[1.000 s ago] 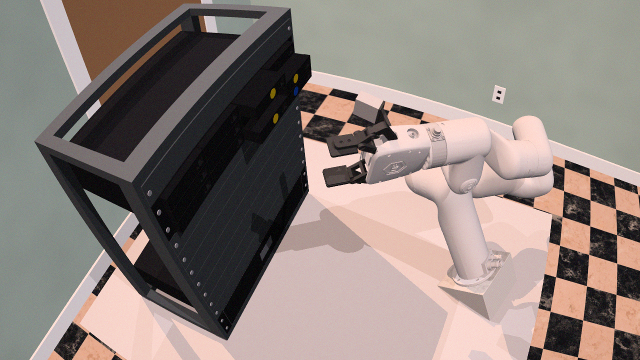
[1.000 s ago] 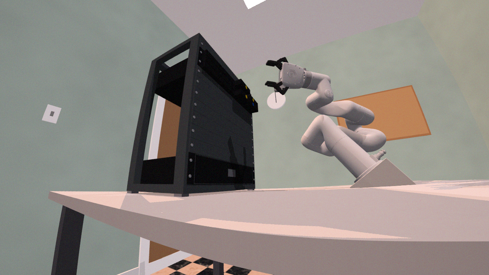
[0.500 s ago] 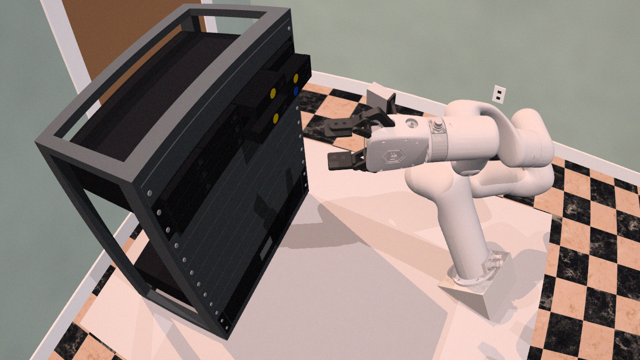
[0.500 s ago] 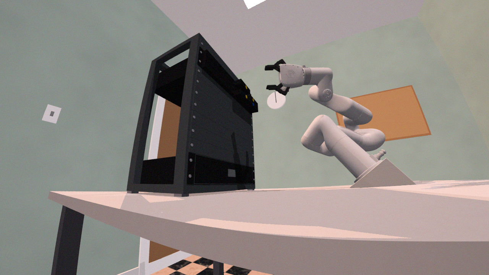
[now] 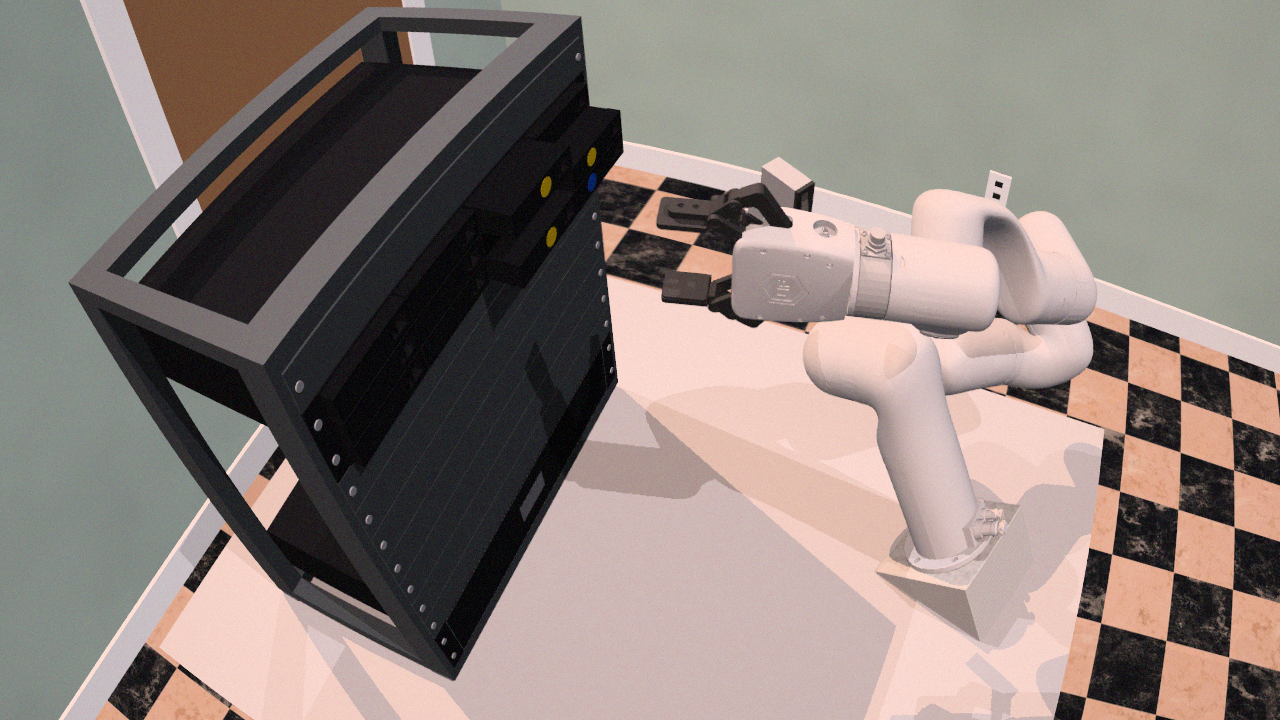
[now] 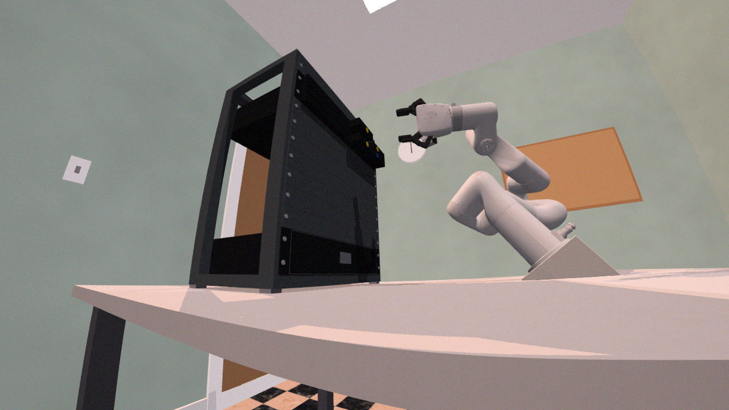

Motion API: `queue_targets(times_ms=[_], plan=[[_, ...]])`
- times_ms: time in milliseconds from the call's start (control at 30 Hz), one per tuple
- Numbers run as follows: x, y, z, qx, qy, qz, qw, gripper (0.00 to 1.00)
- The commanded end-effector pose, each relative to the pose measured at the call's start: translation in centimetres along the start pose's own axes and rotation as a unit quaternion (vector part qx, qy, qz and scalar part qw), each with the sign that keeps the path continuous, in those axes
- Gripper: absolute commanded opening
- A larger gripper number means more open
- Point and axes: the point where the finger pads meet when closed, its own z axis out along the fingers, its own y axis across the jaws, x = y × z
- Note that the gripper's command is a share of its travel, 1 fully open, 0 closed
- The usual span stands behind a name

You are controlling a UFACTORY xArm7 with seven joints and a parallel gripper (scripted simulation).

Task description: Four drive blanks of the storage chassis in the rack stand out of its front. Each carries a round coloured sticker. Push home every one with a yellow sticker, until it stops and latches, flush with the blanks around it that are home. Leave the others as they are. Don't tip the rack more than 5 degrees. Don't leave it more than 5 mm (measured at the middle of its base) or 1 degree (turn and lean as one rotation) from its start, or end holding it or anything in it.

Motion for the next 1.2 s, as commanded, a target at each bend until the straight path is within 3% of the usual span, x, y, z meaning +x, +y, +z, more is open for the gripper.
queue_targets(times_ms=[0, 567, 1167], plan=[[1.3, 0.3, -0.4, 0.0, 0.021, 0.011, 1.0, 1.0], [4.3, 0.8, -0.8, -0.008, 0.075, 0.037, 0.997, 1.0], [5.7, 1.1, -1.1, -0.011, 0.101, 0.05, 0.994, 1.0]])
